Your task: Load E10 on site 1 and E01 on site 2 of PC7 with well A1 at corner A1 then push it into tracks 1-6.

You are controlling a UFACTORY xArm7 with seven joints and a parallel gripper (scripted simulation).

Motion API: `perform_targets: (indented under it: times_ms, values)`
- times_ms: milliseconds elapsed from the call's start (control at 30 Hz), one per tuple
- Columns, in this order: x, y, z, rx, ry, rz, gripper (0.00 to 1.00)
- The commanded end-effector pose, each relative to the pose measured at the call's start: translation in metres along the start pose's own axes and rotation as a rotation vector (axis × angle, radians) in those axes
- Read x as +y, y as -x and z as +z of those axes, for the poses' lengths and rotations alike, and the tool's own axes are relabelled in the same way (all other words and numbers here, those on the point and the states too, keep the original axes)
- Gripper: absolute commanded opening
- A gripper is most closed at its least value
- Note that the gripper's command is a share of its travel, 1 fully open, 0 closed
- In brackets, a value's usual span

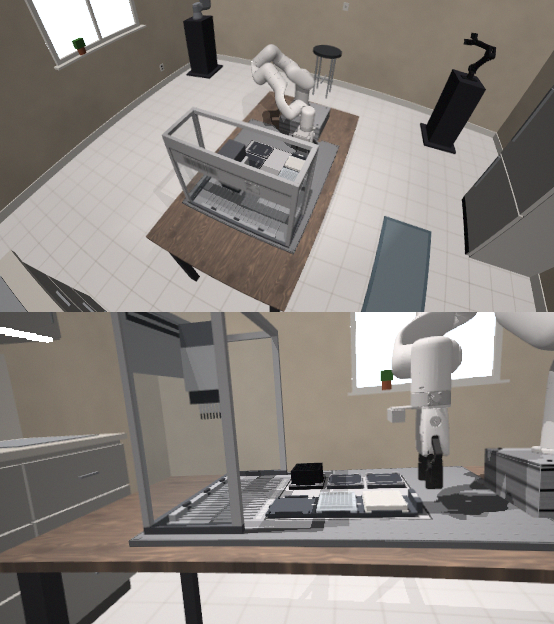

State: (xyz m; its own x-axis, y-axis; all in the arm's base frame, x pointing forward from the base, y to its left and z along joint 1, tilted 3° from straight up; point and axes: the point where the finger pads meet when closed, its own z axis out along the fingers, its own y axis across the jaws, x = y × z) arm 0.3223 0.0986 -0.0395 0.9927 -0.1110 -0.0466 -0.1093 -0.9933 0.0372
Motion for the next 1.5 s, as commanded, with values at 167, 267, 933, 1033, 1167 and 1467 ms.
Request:
perform_targets:
  times_ms: [167,267,933,1033,1167,1467]
  values:
    - [-0.001,-0.001,0.015,0.003,-0.001,0.0,0.82]
    - [-0.001,-0.001,0.02,0.003,-0.001,0.0,0.82]
    - [-0.001,-0.001,0.027,0.003,-0.001,0.0,0.82]
    - [-0.001,-0.001,0.029,0.003,-0.001,0.0,0.82]
    - [-0.001,-0.001,0.032,0.003,-0.001,0.0,0.82]
    - [-0.001,-0.001,0.037,0.003,-0.001,0.0,0.82]
